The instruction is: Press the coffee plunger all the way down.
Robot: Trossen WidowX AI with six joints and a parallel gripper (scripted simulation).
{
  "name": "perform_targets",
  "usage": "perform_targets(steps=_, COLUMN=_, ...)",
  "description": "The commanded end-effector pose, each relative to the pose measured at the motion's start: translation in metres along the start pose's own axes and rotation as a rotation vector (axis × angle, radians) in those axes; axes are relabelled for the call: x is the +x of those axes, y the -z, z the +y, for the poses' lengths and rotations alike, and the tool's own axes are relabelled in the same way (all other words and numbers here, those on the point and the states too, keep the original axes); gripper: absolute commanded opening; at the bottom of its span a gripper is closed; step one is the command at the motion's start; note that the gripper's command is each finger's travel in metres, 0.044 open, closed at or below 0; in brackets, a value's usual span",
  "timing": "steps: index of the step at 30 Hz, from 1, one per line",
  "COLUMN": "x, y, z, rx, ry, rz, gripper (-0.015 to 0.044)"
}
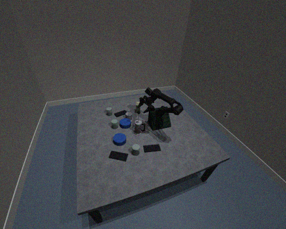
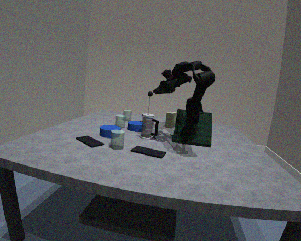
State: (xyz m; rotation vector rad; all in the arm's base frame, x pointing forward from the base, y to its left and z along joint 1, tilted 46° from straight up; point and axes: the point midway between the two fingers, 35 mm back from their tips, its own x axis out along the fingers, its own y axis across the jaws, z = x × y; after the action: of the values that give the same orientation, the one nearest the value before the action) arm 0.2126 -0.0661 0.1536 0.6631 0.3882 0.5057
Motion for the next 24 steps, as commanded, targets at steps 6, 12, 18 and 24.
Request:
perform_targets(steps=6, x=0.011, y=0.005, z=-0.002, rx=0.005, ry=0.007, rz=0.014, gripper=0.0440)
perform_targets(steps=12, x=0.017, y=0.003, z=-0.003, rx=0.002, ry=0.007, rz=0.009, gripper=0.0440)
perform_targets(steps=18, x=0.022, y=0.001, z=-0.001, rx=0.001, ry=0.005, rz=0.004, gripper=0.0440)
perform_targets(steps=24, x=0.026, y=-0.003, z=0.002, rx=0.007, ry=-0.003, rz=-0.013, gripper=0.0440)
